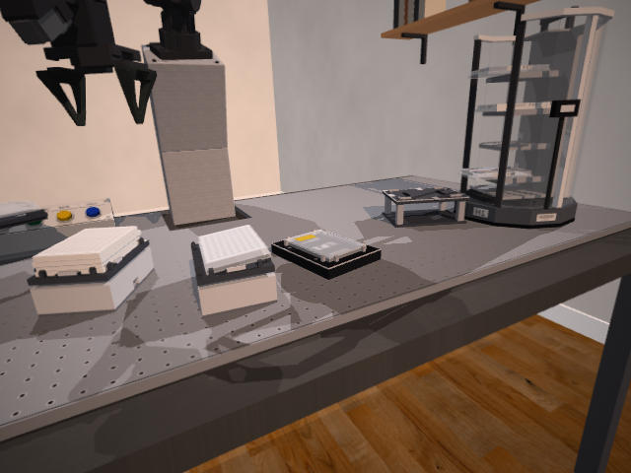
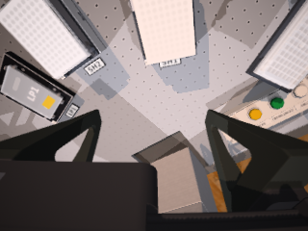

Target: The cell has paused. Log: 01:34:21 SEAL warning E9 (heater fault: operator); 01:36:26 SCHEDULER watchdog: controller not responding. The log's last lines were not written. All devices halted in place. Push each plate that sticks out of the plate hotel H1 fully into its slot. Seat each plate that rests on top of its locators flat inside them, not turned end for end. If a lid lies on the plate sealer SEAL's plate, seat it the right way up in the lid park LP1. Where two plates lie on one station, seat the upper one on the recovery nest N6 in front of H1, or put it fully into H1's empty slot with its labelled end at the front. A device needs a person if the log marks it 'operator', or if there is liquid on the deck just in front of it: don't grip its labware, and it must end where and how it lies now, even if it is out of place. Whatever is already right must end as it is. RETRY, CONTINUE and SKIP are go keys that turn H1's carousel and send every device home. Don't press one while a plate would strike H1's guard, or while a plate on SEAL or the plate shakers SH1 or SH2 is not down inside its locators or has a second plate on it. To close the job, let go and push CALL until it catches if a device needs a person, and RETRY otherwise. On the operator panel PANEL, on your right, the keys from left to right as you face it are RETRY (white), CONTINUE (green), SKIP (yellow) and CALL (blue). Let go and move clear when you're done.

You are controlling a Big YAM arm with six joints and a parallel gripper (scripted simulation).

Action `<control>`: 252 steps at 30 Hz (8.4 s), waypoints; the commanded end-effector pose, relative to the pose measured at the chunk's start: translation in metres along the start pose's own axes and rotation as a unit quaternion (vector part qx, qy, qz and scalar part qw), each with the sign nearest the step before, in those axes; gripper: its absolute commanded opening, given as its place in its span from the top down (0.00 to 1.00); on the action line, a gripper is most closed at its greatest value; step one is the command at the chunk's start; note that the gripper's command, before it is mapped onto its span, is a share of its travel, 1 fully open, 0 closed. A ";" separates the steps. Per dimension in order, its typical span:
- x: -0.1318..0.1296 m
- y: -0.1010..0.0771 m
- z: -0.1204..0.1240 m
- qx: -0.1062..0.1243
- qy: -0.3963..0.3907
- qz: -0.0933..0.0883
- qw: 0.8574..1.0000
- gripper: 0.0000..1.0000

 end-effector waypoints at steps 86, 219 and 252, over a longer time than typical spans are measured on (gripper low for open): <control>-0.185 -0.007 -0.065 -0.008 -0.095 0.004 0.995 0.00; -0.183 0.041 -0.062 -0.005 -0.566 0.007 0.824 0.00; -0.149 -0.007 -0.065 -0.011 -0.455 0.010 0.891 0.00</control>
Point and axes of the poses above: the point where the finger pads meet when closed, its own y axis out along the fingers, its own x axis across the jaws, z = x × y, the point moved 8 cm from there along -y, back along the fingers, and after that the axes turned 1 degree about -y, right-handed, at the moved point
